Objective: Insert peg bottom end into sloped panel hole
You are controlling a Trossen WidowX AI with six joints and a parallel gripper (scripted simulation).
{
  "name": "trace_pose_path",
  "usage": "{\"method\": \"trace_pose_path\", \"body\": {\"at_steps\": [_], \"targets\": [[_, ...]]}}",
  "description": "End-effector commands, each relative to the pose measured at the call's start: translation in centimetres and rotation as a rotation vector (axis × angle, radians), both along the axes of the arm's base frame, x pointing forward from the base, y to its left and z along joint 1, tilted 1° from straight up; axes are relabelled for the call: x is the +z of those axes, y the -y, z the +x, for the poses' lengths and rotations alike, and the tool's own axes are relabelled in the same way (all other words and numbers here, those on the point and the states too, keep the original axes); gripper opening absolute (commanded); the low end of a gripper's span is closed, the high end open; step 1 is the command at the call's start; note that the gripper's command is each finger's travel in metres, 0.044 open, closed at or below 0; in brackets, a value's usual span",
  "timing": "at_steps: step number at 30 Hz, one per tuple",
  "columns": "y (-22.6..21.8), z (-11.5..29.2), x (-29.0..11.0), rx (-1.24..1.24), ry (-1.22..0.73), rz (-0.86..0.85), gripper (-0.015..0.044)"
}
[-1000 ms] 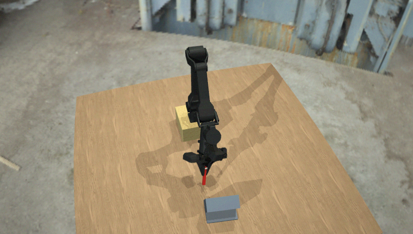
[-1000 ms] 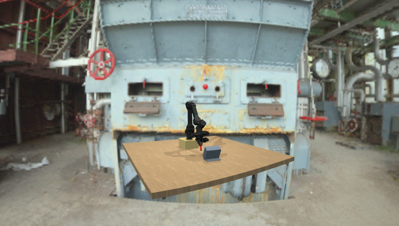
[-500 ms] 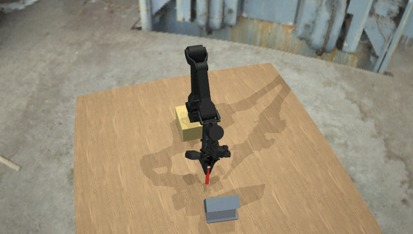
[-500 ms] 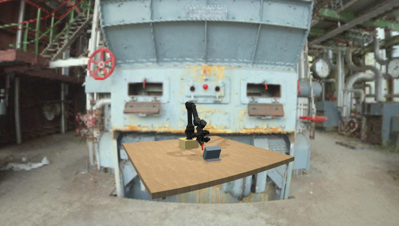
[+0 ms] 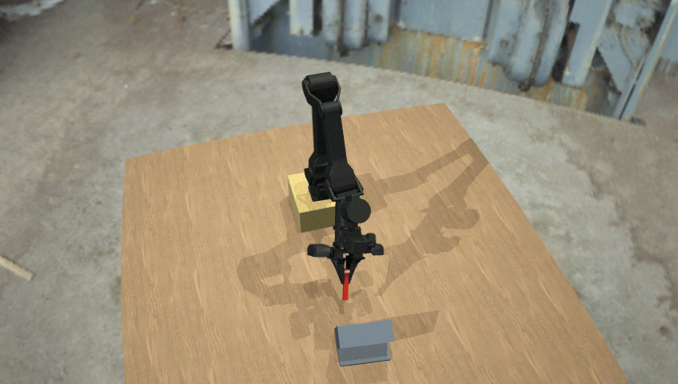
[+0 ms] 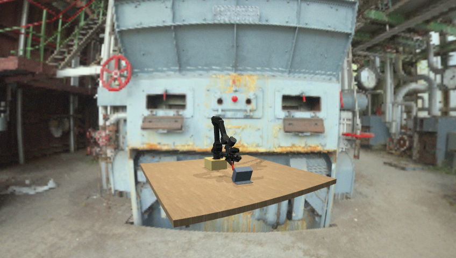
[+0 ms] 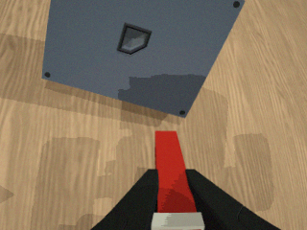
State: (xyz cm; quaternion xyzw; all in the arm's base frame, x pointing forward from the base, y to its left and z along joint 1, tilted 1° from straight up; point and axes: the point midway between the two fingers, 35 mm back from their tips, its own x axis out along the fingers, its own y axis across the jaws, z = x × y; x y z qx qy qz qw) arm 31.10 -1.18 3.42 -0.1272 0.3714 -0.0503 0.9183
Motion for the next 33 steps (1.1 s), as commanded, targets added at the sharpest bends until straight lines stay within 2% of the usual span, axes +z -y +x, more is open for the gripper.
{"method": "trace_pose_path", "body": {"at_steps": [1,23,33], "targets": [[-0.2,-0.1,0.1,-0.019,0.026,0.021,0.0],[-1.9,-1.0,0.7,-0.101,0.175,0.179,0.0],[-2.0,-0.5,0.6,-0.1,0.191,0.187,0.0]]}}
